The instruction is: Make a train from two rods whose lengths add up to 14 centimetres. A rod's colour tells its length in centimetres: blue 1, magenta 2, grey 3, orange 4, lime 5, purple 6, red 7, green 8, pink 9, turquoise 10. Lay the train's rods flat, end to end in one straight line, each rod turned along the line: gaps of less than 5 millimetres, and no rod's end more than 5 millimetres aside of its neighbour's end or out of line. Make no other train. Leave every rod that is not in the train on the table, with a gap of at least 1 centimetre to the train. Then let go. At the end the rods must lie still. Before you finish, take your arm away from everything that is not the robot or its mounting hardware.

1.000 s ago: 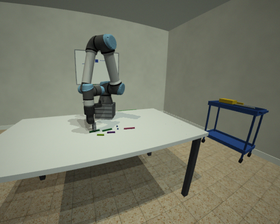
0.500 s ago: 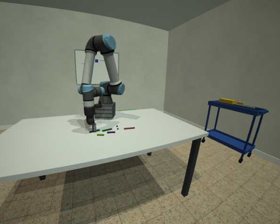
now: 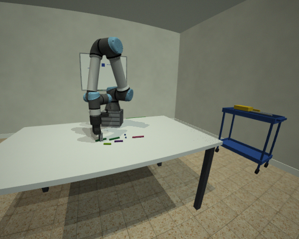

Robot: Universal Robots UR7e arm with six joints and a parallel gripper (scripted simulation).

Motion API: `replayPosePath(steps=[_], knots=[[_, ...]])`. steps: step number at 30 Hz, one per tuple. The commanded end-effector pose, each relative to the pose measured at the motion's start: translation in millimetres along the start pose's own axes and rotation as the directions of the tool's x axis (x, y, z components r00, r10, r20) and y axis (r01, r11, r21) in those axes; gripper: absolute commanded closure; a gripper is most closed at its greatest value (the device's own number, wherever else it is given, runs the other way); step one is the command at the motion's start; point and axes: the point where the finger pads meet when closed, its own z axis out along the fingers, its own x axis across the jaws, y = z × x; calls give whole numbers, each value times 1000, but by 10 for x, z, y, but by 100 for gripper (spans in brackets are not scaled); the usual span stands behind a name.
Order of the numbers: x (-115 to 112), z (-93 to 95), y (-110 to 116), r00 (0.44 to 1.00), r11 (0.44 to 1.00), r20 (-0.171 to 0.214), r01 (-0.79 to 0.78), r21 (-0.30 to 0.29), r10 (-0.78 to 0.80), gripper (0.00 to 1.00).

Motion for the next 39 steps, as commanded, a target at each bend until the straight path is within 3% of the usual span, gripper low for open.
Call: replayPosePath(steps=[1, 36, 37, 39], knots=[[3, 0, 4, 1000, 1000, -1, 0, -1, 0, 46], [3, 0, 4, 1000, 1000, -1, 0, -1, 0, 46], [3, 0, 4, 1000, 1000, -1, 0, -1, 0, 76], [3, 0, 4, 1000, 1000, -1, 0, -1, 0, 76]])
